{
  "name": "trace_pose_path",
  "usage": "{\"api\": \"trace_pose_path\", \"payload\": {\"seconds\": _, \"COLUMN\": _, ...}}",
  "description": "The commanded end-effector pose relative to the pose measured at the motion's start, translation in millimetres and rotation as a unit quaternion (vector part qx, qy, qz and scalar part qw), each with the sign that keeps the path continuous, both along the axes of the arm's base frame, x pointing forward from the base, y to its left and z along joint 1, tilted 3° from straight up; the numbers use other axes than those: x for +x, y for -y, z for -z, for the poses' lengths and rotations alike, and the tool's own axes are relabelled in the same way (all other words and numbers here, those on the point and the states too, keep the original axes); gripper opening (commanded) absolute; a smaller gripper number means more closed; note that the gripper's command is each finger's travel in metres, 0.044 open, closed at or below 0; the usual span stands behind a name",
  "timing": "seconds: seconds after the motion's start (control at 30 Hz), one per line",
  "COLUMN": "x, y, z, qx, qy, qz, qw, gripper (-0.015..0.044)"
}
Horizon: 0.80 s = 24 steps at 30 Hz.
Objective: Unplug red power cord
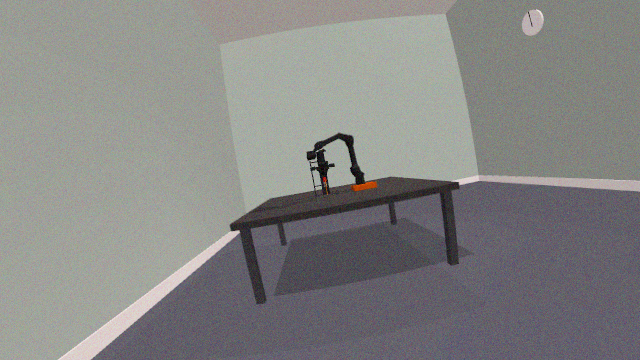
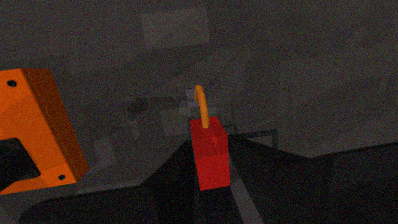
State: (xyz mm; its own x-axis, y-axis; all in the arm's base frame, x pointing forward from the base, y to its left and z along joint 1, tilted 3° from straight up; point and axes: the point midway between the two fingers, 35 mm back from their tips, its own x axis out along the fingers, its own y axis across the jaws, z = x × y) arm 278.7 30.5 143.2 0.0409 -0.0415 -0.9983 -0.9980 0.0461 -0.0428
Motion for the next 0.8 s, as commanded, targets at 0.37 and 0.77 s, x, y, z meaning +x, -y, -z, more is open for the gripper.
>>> {"api": "trace_pose_path", "payload": {"seconds": 0.37, "x": 2, "y": -38, "z": -6, "qx": 0.002, "qy": 0.001, "qz": -0.002, "qw": 1.0, "gripper": 0.044}}
{"api": "trace_pose_path", "payload": {"seconds": 0.77, "x": 1, "y": -59, "z": -10, "qx": 0.003, "qy": 0.001, "qz": -0.002, "qw": 1.0, "gripper": 0.044}}
